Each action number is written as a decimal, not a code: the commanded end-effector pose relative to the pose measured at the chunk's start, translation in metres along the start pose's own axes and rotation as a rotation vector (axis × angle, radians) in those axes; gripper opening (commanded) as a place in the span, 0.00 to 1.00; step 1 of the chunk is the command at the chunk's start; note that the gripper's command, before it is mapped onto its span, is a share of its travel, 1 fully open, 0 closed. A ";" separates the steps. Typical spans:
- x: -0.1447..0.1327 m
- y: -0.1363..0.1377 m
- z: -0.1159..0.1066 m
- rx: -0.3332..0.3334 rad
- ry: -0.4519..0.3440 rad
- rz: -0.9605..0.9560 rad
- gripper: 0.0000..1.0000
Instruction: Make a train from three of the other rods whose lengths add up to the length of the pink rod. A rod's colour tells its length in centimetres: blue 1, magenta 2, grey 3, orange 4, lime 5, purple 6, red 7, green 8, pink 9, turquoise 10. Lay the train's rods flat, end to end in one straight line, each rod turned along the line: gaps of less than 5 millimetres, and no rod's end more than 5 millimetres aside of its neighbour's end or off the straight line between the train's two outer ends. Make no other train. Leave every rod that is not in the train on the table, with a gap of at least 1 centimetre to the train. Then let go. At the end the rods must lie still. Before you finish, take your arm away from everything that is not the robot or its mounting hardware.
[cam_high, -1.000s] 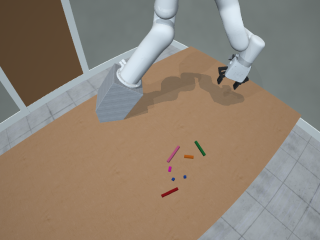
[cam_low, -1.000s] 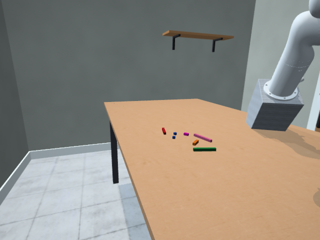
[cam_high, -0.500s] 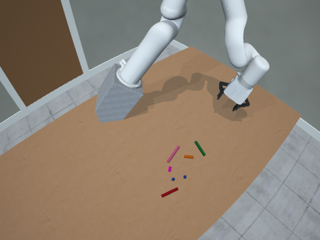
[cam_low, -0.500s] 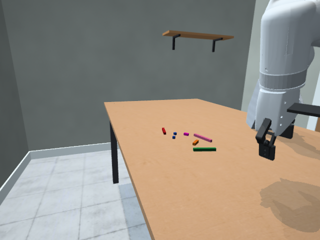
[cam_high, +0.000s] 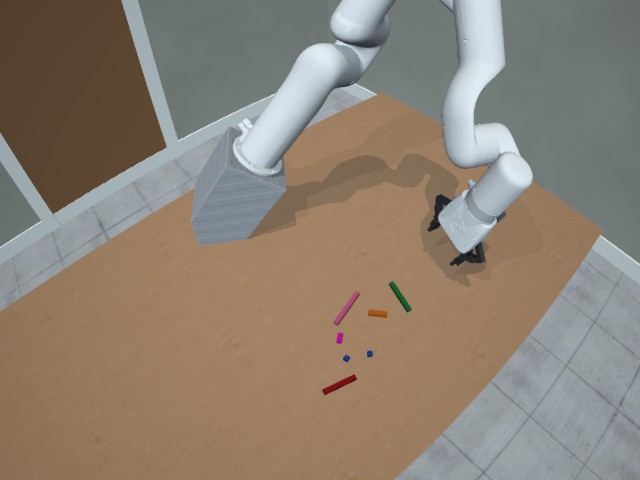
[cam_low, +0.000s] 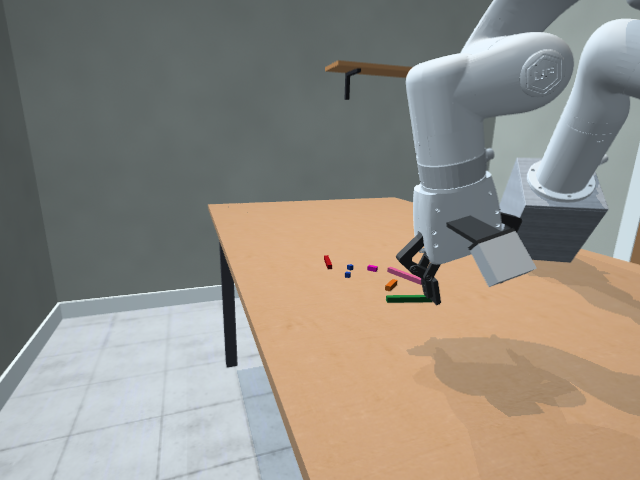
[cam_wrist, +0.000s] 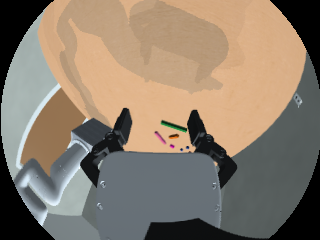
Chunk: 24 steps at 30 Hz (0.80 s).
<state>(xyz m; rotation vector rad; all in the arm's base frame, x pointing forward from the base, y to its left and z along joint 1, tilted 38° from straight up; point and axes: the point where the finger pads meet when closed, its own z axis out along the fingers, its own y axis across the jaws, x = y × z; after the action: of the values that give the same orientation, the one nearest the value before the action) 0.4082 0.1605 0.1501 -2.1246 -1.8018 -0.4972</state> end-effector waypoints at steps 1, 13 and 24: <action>-0.031 0.024 0.004 -0.009 0.032 0.164 1.00; -0.113 0.062 0.010 -0.044 0.105 0.539 1.00; -0.202 0.082 0.015 -0.089 0.189 0.904 1.00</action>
<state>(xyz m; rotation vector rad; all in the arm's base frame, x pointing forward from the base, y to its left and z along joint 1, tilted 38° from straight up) 0.4555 0.0050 0.0607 -2.5158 -0.7722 -0.4932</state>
